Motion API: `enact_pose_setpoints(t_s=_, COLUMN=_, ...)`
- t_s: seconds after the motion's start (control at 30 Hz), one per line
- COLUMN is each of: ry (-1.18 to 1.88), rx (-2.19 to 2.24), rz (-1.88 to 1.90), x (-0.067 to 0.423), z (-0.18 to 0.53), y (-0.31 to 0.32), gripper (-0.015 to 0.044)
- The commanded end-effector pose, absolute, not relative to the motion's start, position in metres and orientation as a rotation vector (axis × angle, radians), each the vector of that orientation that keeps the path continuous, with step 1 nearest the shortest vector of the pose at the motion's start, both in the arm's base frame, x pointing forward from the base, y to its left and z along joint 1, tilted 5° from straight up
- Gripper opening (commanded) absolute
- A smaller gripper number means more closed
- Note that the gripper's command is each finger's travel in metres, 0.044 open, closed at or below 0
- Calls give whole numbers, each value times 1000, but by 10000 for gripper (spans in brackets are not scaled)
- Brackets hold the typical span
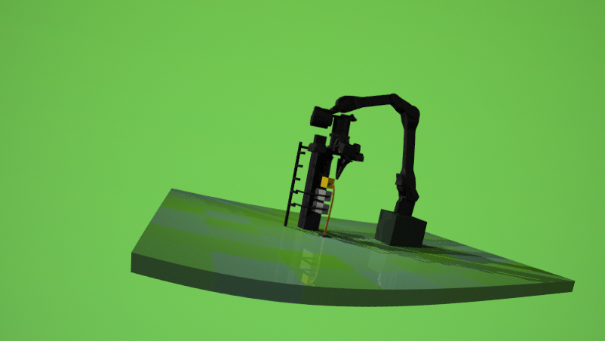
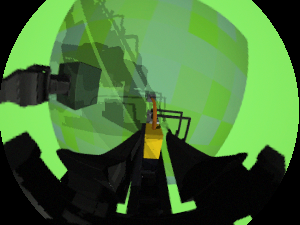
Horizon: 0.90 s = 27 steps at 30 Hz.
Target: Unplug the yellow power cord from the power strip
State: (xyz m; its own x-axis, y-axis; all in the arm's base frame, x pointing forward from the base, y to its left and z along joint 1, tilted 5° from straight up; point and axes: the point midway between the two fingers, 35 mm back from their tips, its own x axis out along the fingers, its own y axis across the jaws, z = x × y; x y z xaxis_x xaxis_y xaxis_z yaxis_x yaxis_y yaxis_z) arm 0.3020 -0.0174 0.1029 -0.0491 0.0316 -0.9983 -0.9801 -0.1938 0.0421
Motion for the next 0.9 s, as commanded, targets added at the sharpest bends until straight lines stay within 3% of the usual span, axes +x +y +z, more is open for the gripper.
enact_pose_setpoints(t_s=0.0, ry=1113, rx=-1307, rz=1405, x=304, z=104, y=-25, gripper=160)
enact_pose_setpoints(t_s=0.87, ry=1113, rx=-1307, rz=1405, x=304, z=91, y=-30, gripper=160)
